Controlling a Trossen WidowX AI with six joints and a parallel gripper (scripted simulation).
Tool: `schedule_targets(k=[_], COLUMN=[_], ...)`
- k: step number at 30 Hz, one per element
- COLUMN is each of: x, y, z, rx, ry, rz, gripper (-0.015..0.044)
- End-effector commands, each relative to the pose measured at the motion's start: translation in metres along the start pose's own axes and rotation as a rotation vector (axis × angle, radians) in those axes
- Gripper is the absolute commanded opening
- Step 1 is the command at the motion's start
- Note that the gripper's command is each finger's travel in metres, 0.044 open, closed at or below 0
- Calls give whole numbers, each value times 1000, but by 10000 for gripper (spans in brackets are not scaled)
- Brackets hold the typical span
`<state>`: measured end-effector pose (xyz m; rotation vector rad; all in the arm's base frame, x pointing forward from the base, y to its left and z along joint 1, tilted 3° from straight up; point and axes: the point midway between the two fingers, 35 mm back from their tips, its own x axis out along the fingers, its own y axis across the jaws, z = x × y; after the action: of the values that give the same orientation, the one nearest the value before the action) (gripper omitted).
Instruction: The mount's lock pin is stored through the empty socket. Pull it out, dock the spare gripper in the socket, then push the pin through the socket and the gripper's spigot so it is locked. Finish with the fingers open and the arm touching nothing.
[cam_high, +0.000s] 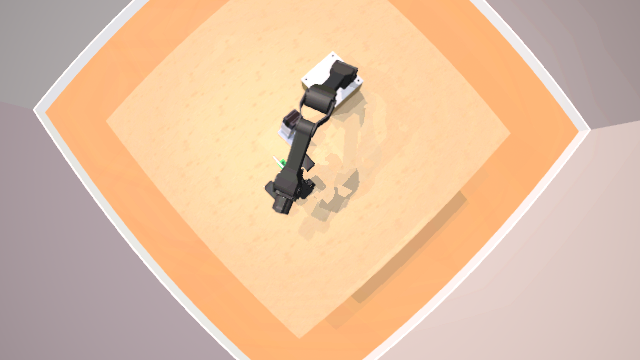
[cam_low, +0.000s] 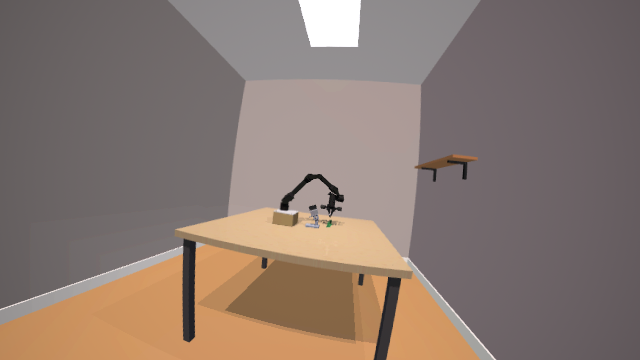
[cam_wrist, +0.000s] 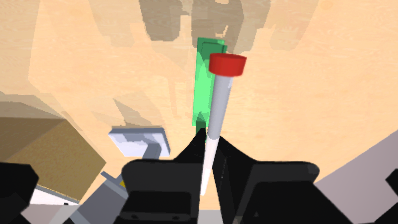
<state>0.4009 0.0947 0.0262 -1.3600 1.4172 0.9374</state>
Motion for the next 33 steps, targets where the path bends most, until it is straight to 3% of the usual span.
schedule_targets(k=[1, 33], x=[-2, -19], y=[3, 89], z=[0, -6], rx=[4, -53], ry=[0, -2], rz=[-1, -8], gripper=[0, 0])
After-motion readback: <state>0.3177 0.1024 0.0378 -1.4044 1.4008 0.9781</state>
